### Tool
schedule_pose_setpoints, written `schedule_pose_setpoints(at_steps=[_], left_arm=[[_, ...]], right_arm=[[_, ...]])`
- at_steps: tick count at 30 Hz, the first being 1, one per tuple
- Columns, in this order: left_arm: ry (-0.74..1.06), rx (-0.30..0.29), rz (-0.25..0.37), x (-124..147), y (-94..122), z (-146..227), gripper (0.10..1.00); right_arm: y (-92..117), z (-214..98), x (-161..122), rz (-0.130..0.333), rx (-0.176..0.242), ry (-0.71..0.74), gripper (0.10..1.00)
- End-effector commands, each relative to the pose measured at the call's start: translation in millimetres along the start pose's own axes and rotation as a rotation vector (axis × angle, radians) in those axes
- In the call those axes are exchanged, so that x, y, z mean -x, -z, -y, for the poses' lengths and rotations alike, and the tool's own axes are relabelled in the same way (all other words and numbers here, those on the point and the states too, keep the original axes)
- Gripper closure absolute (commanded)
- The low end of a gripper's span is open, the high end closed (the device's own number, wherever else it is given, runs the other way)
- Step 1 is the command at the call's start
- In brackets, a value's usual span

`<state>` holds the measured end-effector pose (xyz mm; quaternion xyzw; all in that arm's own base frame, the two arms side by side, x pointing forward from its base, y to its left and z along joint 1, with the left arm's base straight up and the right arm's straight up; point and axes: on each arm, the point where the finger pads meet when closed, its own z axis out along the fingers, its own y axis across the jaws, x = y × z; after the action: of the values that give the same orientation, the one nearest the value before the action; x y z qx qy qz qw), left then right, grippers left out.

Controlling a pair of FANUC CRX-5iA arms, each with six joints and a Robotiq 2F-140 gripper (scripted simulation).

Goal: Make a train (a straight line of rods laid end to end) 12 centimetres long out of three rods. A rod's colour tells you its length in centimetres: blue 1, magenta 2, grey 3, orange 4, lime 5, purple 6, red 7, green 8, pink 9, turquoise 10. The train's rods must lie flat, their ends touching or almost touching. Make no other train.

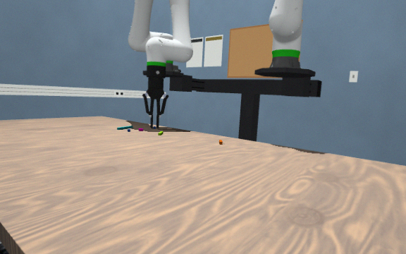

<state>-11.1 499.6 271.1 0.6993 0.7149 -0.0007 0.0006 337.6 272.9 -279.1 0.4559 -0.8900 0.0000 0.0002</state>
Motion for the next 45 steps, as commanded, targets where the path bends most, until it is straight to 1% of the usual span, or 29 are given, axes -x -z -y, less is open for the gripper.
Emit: schedule_pose_setpoints(at_steps=[1,3,4,39,42,45], left_arm=[[0.000,0.000,-0.002,-0.3,0.9,-0.1,0.098],[0.000,0.000,-0.002,-0.3,0.9,-0.1,0.098],[0.000,0.000,-0.002,-0.3,0.9,-0.1,0.098],[0.000,0.000,-0.002,-0.3,0.9,-0.1,0.098],[0.000,0.000,-0.002,-0.3,0.9,-0.1,0.098],[0.000,0.000,-0.002,-0.3,0.9,-0.1,0.098]], right_arm=[[0.5,0.1,0.8,0.001,0.000,0.000,0.867],[0.5,0.1,0.8,0.001,0.000,0.000,0.867],[0.5,0.1,0.8,0.001,0.000,0.000,0.974],[1.0,0.1,0.8,0.001,0.000,0.000,0.974],[6.8,0.1,0.8,0.001,0.000,0.000,0.974],[21.0,0.1,0.8,0.001,0.000,0.000,0.974]])
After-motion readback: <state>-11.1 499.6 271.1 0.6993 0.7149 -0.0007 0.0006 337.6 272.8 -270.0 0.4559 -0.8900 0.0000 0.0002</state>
